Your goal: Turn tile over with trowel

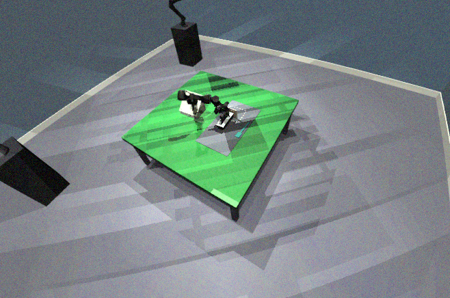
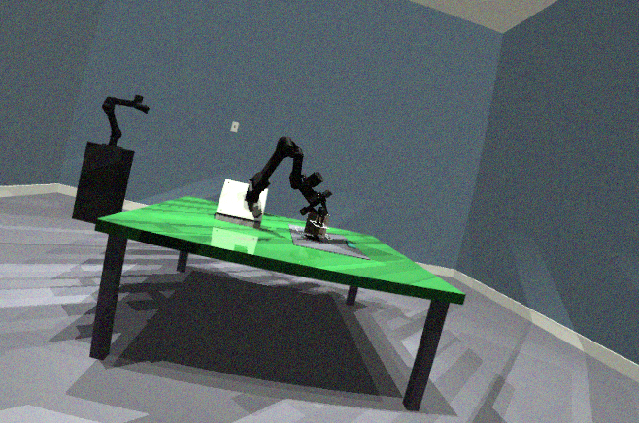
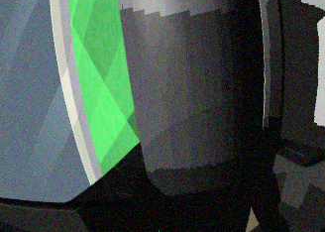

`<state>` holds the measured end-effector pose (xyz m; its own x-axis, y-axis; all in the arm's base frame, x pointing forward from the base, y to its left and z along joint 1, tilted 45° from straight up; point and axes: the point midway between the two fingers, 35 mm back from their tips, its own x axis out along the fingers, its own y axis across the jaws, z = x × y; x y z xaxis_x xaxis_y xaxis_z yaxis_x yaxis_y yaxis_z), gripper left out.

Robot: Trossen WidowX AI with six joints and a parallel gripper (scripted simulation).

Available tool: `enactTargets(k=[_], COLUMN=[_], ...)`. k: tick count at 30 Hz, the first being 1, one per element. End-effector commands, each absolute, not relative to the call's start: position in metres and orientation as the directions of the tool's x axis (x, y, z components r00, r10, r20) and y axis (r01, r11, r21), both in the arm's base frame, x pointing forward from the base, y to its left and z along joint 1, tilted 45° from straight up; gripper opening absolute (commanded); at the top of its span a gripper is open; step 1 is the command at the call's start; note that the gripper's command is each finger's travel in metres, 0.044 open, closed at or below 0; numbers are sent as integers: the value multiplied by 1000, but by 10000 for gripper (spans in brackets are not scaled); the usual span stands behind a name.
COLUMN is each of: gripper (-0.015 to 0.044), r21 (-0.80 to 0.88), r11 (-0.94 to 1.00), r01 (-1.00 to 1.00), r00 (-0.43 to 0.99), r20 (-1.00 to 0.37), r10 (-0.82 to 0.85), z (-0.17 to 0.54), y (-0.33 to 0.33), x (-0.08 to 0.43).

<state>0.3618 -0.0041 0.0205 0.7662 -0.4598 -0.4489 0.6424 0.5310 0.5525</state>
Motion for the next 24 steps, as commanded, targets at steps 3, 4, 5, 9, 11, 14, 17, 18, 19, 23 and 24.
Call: enactTargets(k=[3,4,5,9,11,14,17,18,19,23,24], gripper=[0,0,0,0,0,0,0,0,0,0,0], r21=[563,563,563,564,564,565,564,564,564,562,562], r11=[531,531,531,531,531,531,531,531,532,532,532], r01=[633,633,633,633,633,632,632,632,632,633,633], r00=[774,774,774,774,774,775,775,775,774,774,774], r20=[-442,-442,-442,-442,-443,-443,-443,-443,-442,-441,-441], r10=[-454,-454,-454,-453,-452,-450,-451,-452,-452,-455,-455], z=[11,11,11,18,26,39,52,56,61,75,76], y=[6,6,6,4,1,-3,-7,-9,-11,-16,-17], x=[365,365,365,365,366,366,365,365,364,361,361])
